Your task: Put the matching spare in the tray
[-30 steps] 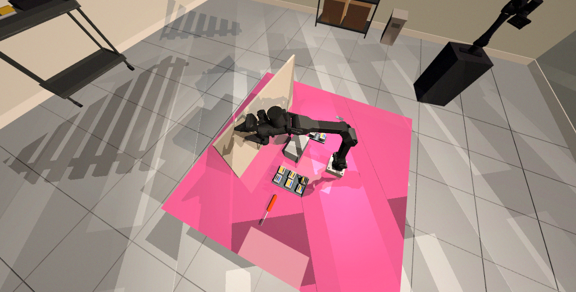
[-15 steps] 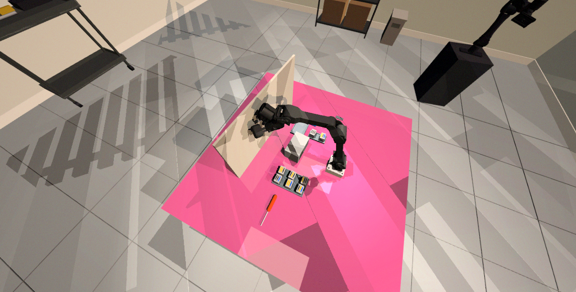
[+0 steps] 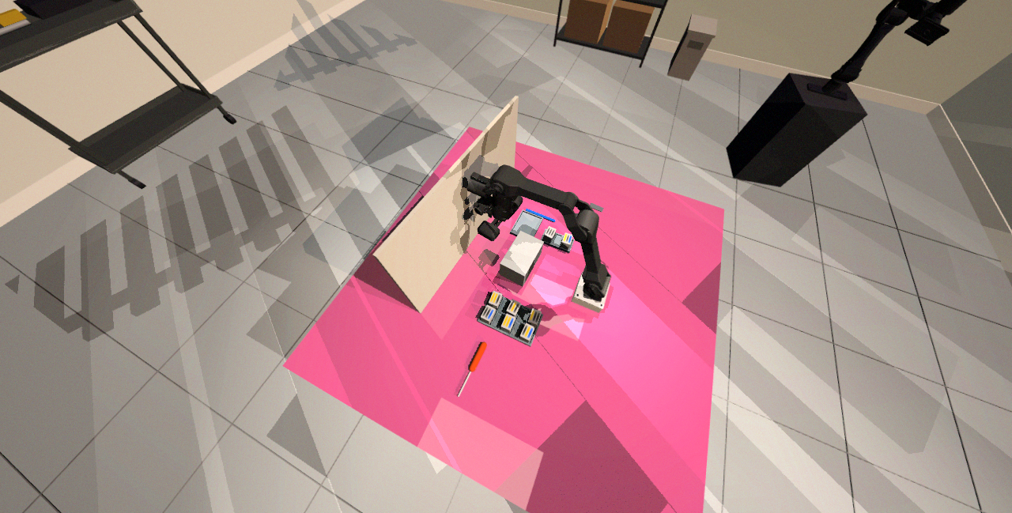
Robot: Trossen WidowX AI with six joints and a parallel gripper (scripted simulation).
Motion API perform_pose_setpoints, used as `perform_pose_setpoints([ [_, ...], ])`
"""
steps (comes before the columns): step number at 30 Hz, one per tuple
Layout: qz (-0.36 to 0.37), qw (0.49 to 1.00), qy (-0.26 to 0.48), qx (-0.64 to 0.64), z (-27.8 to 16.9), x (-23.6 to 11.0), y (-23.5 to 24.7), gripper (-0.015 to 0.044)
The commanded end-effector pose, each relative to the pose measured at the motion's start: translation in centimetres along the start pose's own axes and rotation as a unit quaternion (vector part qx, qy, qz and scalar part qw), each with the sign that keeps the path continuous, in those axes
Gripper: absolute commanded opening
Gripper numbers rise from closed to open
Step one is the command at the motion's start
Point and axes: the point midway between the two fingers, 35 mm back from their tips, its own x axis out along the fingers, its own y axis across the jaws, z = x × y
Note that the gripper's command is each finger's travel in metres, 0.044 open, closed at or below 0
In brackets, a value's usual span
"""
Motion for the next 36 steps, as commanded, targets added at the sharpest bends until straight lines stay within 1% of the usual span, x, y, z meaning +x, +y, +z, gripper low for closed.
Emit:
perform_pose_setpoints([
  [1,-0.003,1.000,0.018,-0.023,-0.5,0.0,-0.5,0.0440],
  [18,-0.003,1.000,0.018,-0.023,-0.5,0.0,-0.5,0.0440],
  [20,-0.005,1.000,0.017,0.010,-0.8,0.1,-1.5,0.0440],
  [23,-0.012,0.988,0.012,0.152,-2.2,0.8,-5.7,0.0440],
  [25,-0.015,0.967,0.010,0.254,-3.7,1.4,-8.4,0.0440],
  [27,-0.018,0.936,0.008,0.353,-5.4,2.1,-11.0,0.0440],
  [31,-0.022,0.846,0.007,0.533,-9.3,3.7,-15.1,0.0440],
  [35,-0.023,0.749,0.009,0.663,-12.9,5.3,-17.5,0.0440],
  [36,-0.023,0.736,0.009,0.677,-13.4,5.5,-17.8,0.0440],
])
